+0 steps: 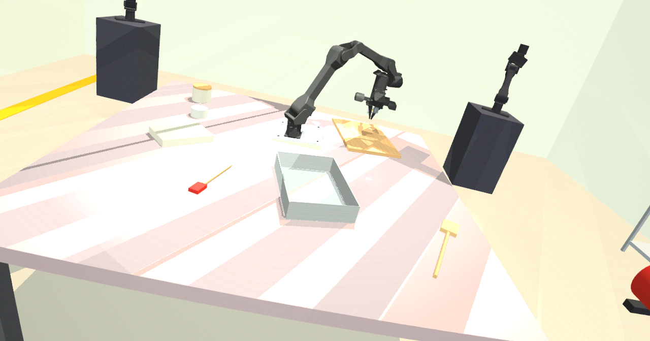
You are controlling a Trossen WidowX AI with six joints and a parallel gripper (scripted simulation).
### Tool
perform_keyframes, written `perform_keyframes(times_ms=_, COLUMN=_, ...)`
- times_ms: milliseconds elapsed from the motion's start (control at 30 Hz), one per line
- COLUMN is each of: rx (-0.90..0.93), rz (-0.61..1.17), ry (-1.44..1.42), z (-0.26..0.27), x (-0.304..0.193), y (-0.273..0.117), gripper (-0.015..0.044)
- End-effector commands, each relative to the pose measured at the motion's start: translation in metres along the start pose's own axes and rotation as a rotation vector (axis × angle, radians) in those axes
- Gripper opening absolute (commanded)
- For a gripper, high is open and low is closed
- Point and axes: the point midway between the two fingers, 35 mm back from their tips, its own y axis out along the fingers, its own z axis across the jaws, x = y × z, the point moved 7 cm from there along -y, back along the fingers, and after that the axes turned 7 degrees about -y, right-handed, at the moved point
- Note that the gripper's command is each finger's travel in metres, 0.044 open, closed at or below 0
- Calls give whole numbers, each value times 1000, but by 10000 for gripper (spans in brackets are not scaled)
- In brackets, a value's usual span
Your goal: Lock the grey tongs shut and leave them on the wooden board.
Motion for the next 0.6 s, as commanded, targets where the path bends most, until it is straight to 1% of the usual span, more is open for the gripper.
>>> perform_keyframes(times_ms=0, rx=4, rz=-2, ry=3, z=0, x=0, y=7, gripper=-150)
perform_keyframes(times_ms=567, rx=4, rz=-2, ry=3, z=-2, x=2, y=35, gripper=-150)
